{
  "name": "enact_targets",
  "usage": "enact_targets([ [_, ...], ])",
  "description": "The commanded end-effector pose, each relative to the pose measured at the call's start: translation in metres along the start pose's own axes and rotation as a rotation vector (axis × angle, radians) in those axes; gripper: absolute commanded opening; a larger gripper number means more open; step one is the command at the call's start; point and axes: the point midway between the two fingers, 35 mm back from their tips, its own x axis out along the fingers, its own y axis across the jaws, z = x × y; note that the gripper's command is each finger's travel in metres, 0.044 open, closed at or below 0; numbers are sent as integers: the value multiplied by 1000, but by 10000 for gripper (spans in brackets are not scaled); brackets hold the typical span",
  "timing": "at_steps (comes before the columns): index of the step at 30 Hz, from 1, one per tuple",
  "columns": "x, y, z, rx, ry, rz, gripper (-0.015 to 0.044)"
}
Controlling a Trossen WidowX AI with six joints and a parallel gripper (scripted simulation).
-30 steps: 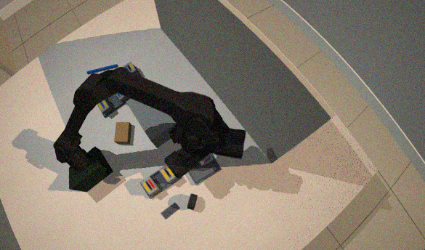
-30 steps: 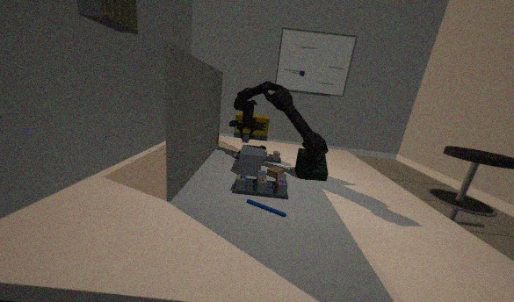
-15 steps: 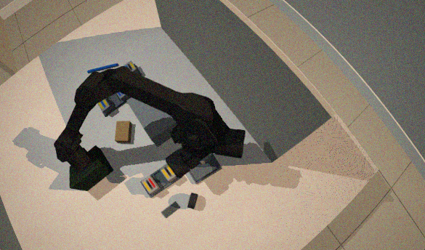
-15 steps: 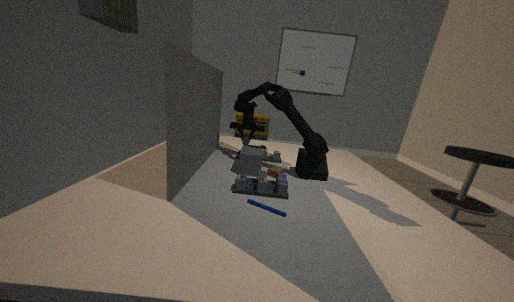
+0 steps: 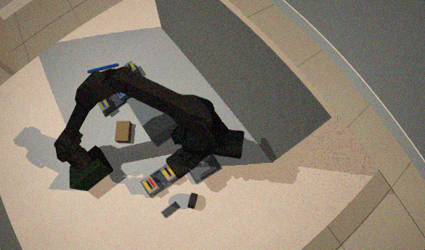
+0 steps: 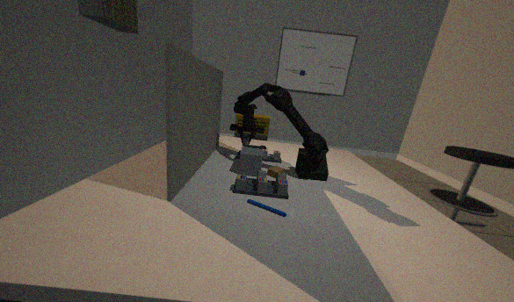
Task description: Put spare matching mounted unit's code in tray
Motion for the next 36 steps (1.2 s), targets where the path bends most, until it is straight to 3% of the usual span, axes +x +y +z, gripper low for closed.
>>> enact_targets([
  [1,4,1,0,5,-5,-2,0],
  [36,29,4,3,5,-7,-2,0],
])
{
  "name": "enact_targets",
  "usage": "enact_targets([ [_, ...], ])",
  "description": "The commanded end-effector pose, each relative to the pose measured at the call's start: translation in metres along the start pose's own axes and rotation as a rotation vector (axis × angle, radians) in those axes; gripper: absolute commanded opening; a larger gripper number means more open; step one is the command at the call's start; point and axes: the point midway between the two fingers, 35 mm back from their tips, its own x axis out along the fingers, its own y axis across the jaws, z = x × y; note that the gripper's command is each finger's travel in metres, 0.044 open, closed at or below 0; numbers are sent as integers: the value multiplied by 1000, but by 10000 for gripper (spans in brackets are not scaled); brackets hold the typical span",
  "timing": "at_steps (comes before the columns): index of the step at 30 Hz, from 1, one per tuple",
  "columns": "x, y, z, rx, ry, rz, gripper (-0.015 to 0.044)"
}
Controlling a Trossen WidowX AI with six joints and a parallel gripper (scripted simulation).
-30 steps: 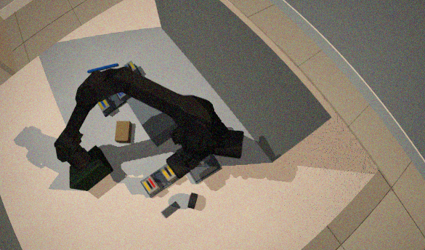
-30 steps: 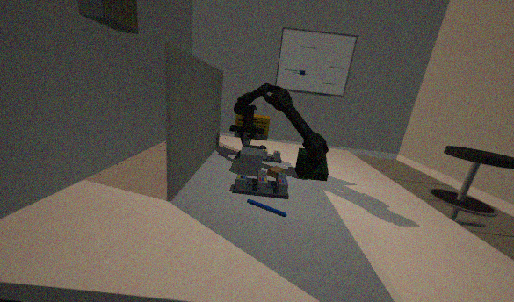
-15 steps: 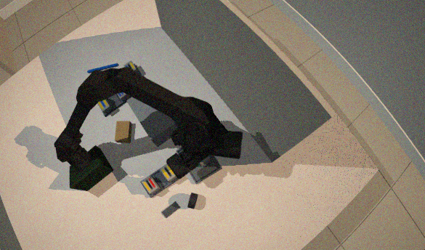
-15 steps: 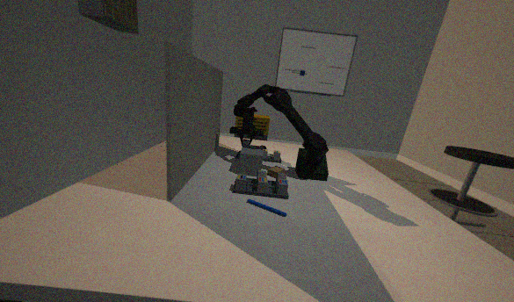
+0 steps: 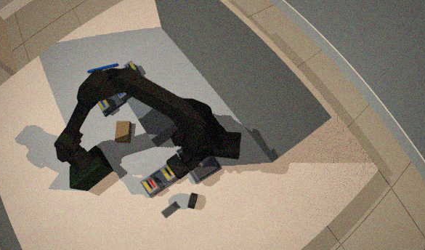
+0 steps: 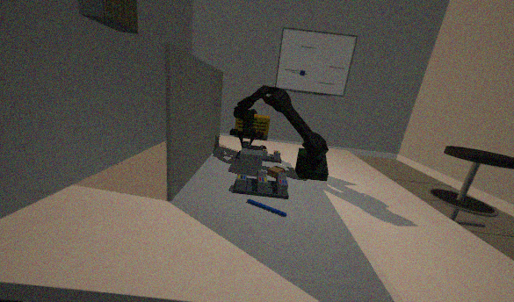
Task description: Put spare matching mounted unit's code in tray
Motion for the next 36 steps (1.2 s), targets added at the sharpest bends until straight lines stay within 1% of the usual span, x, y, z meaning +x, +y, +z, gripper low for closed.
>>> enact_targets([
  [1,4,2,0,7,-5,-3,0],
  [31,25,6,3,6,-7,-3,0],
  [36,21,4,3,1,-2,-1,131],
])
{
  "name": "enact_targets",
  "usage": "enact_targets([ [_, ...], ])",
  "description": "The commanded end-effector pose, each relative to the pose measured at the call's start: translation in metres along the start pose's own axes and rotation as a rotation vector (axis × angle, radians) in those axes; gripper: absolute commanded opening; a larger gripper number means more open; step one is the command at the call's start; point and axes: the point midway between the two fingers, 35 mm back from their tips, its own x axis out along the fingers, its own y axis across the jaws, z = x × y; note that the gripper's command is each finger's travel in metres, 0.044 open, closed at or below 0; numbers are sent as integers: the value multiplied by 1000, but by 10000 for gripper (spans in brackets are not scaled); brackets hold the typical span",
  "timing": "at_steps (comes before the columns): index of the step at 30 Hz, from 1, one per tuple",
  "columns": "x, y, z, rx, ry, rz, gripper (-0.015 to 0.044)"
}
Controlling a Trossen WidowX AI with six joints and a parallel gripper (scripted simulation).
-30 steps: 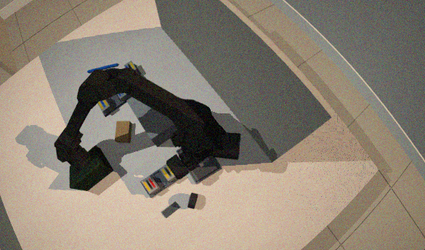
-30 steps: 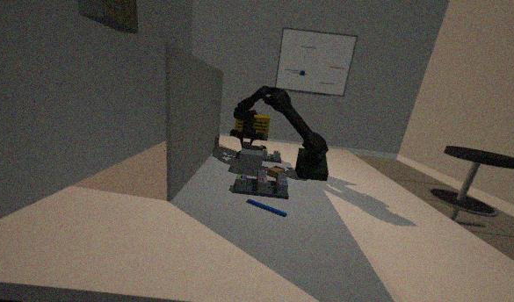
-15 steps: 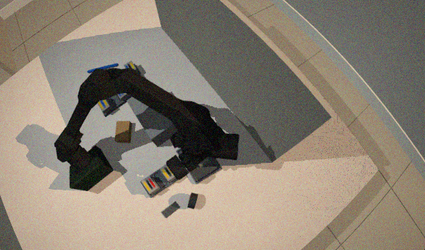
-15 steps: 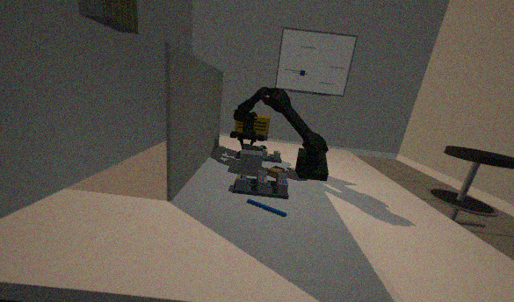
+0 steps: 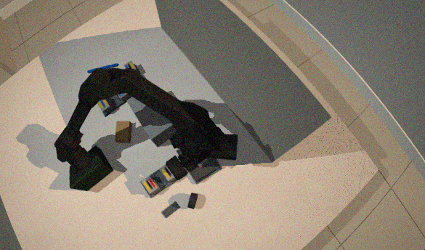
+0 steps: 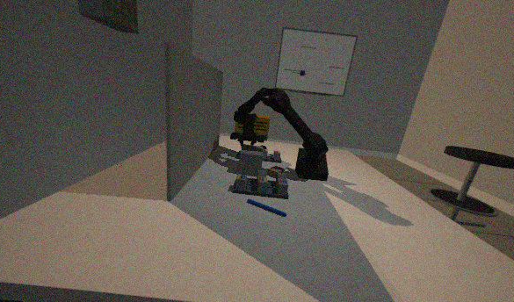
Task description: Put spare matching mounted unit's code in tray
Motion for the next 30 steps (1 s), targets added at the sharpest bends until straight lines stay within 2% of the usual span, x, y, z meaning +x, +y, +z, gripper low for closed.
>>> enact_targets([
  [1,0,0,0,0,0,-1,158],
  [12,0,0,0,0,0,-1,440],
  [14,-10,-1,-1,0,1,-1,440],
  [21,-105,1,-1,6,-1,-1,440],
  [30,-103,2,-4,15,1,-16,440],
])
